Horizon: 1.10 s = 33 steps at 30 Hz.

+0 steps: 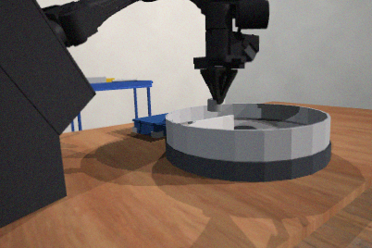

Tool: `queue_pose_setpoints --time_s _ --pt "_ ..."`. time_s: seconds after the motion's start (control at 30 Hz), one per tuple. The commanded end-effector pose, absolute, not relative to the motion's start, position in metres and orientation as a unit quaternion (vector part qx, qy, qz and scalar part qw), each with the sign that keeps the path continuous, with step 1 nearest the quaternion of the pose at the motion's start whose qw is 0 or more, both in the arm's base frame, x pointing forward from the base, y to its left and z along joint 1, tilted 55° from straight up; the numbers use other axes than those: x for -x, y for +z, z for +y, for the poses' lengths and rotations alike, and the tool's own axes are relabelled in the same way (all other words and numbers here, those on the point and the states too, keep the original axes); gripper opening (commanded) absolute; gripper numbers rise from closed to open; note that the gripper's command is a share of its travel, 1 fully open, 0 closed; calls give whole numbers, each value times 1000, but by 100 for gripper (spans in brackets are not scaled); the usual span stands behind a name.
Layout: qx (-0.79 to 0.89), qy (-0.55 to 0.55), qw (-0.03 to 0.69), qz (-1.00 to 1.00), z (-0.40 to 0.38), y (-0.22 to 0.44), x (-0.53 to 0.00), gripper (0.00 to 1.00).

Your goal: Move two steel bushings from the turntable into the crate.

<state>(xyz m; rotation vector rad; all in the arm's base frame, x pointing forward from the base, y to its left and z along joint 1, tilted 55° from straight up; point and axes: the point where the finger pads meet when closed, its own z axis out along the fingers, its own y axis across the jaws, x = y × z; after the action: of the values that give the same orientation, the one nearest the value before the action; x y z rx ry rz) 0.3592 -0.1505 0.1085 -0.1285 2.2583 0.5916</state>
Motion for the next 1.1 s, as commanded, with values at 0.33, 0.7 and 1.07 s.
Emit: queue_pose_setpoints --time_s 0.33,0.7,1.07 --pt "41 223 409 884 -153 124 -353 0" --pt "48 221 403 887 -117 137 -349 0" --pt "48 222 404 886 -71 161 -340 0"
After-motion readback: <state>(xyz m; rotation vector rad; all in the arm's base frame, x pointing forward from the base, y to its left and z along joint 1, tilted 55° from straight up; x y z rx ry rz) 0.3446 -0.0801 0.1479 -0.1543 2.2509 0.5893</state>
